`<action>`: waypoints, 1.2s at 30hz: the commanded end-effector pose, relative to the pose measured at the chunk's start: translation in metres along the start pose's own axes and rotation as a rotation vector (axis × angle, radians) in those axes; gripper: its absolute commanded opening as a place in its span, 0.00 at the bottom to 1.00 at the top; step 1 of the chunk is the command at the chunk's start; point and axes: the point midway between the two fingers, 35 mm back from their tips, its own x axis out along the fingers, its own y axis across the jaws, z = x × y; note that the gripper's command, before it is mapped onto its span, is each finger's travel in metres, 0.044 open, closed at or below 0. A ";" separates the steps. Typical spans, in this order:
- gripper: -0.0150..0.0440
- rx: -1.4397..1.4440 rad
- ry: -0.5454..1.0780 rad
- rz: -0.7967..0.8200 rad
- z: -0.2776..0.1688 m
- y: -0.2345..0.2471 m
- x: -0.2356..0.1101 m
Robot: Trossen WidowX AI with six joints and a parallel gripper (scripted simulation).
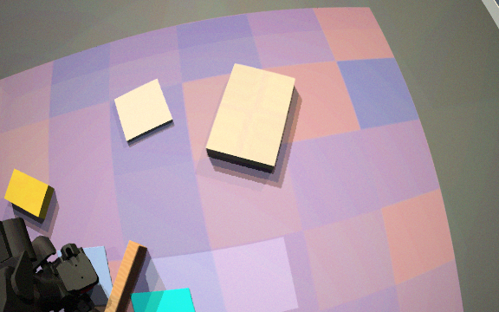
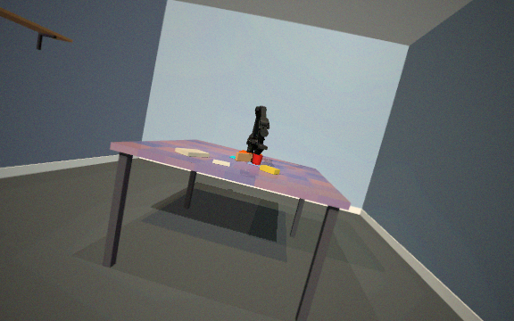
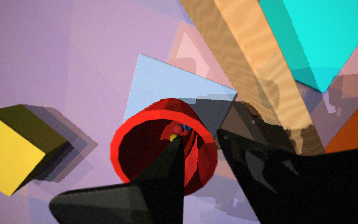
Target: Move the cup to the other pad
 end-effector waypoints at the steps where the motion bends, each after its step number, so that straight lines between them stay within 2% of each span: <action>1: 0.50 0.005 -0.002 -0.010 0.000 -0.003 0.010; 13: 0.50 0.005 -0.002 -0.010 0.000 -0.004 0.014; 17: 0.33 0.001 0.001 -0.005 -0.001 -0.002 0.012; 23: 0.26 0.001 0.001 -0.005 -0.001 -0.002 0.012; 30: 0.25 0.001 0.001 -0.005 0.000 -0.002 0.009; 36: 0.25 0.002 0.000 -0.006 0.000 0.000 -0.010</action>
